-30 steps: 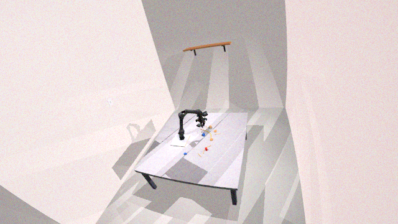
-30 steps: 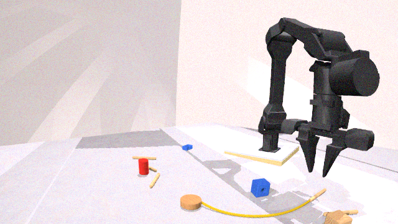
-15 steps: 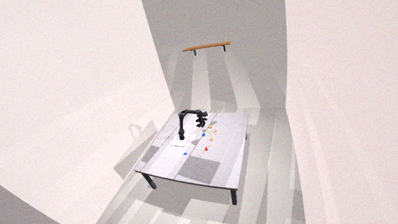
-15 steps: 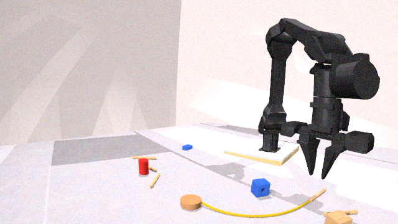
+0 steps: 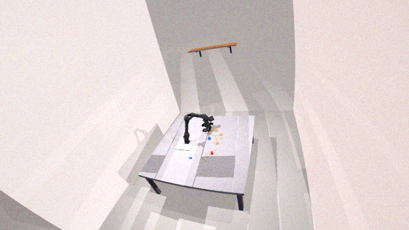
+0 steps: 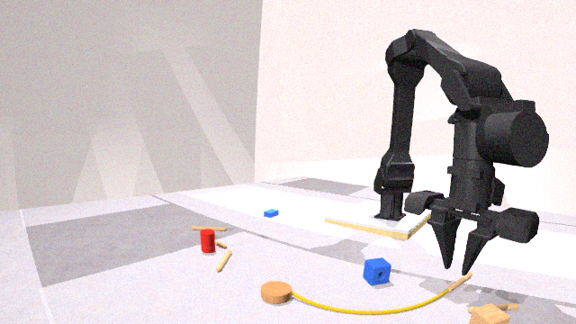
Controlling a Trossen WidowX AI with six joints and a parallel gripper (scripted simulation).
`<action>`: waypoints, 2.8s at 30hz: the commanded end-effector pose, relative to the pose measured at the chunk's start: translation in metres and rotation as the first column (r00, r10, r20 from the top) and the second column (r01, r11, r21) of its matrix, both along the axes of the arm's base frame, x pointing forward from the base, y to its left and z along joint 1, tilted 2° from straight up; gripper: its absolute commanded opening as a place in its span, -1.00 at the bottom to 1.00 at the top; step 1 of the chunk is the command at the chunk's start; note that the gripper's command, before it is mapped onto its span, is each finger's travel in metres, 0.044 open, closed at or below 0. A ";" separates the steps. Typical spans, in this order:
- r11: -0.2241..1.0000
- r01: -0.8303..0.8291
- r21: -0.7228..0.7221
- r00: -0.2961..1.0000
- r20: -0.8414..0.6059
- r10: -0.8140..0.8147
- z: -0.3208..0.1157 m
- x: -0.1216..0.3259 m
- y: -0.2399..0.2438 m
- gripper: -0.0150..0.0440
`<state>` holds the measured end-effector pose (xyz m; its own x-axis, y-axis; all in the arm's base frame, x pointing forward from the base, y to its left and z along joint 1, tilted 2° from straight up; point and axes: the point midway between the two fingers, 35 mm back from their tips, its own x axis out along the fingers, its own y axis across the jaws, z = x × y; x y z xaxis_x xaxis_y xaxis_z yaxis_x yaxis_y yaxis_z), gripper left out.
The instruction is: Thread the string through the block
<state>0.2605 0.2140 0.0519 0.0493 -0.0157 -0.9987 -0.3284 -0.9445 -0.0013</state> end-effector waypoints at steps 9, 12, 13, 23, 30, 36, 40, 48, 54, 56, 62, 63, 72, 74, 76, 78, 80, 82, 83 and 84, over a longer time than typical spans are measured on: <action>1.000 -0.006 -0.004 1.000 -0.009 0.006 -0.023 -0.001 -0.001 -0.07; 1.000 -0.006 -0.004 1.000 -0.009 0.006 -0.028 -0.001 -0.002 -0.07; 1.000 -0.006 -0.004 1.000 -0.009 0.006 -0.030 -0.001 -0.002 -0.07; 1.000 -0.006 -0.004 1.000 -0.009 0.006 -0.032 -0.001 -0.002 -0.07; 1.000 0.000 -0.005 1.000 -0.005 0.000 -0.030 -0.001 -0.002 -0.49; 1.000 0.000 -0.005 1.000 -0.005 0.000 -0.030 -0.001 -0.002 -0.49; 1.000 0.000 -0.005 1.000 -0.005 0.000 -0.026 -0.001 -0.002 -0.49; 1.000 0.000 -0.005 1.000 -0.005 0.000 -0.016 0.000 -0.001 -0.49; 1.000 0.000 -0.005 1.000 -0.005 0.000 -0.008 0.000 -0.001 -0.49; 1.000 0.000 -0.005 1.000 -0.005 0.000 -0.005 -0.001 -0.001 -0.49; 1.000 0.000 -0.005 1.000 -0.005 0.000 0.003 -0.001 0.000 -0.49; 1.000 0.000 -0.005 1.000 -0.005 0.000 0.004 -0.001 0.000 -0.49; 1.000 0.000 -0.005 1.000 -0.006 0.000 0.016 -0.002 0.000 -0.49; 1.000 0.000 -0.005 1.000 -0.006 0.000 0.018 -0.002 -0.001 -0.49; 1.000 0.000 -0.005 1.000 -0.006 0.000 0.021 -0.002 -0.001 -0.49; 1.000 0.000 -0.005 1.000 -0.006 0.000 0.024 -0.002 -0.001 -0.49; 1.000 0.000 -0.005 1.000 -0.006 0.000 0.026 -0.003 -0.001 -0.49; 1.000 0.000 -0.005 1.000 -0.006 0.000 0.029 -0.003 -0.001 -0.49; 1.000 0.000 -0.005 1.000 -0.006 0.000 0.029 -0.003 -0.001 -0.49; 1.000 0.000 -0.005 1.000 -0.006 0.000 0.030 -0.003 -0.001 -0.49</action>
<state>0.2577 0.2130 0.0761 0.0396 -0.0240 -0.9989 -0.3227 -0.9465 0.0099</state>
